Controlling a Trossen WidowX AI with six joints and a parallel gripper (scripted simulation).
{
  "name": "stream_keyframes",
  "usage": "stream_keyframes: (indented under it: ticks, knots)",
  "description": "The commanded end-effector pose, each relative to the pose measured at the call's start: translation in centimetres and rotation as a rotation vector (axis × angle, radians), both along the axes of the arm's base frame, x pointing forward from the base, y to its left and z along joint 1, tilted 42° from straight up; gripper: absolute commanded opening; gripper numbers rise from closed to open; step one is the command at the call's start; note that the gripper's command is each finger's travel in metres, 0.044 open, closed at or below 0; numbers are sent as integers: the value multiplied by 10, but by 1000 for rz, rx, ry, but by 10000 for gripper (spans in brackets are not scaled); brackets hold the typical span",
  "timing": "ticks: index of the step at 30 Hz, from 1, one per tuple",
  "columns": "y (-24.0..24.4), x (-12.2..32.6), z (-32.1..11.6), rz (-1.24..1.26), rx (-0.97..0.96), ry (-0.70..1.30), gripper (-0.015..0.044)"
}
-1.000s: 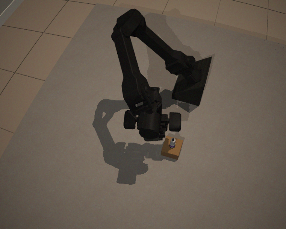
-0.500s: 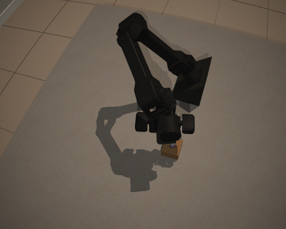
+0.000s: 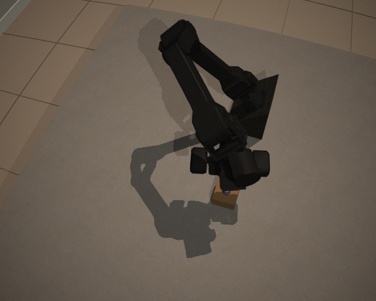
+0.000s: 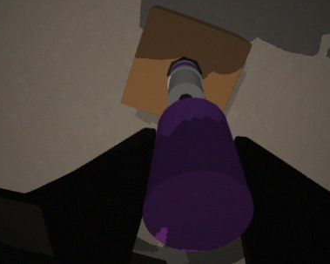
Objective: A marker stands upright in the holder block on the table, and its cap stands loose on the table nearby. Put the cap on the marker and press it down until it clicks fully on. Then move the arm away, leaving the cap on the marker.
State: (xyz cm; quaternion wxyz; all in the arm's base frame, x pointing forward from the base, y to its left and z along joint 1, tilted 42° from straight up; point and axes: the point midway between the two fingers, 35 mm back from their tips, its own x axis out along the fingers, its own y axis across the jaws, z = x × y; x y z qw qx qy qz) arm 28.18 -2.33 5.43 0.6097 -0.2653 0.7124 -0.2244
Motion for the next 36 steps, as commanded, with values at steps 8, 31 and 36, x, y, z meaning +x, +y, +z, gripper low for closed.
stream_keyframes:
  ticks: [8,31,36]
  knots:
    - [-5,1,-9,-3,3,-4,0]
    - [-28,-3,-37,-3,2,-5,0]
    - [-33,-4,-42,-4,1,-4,0]
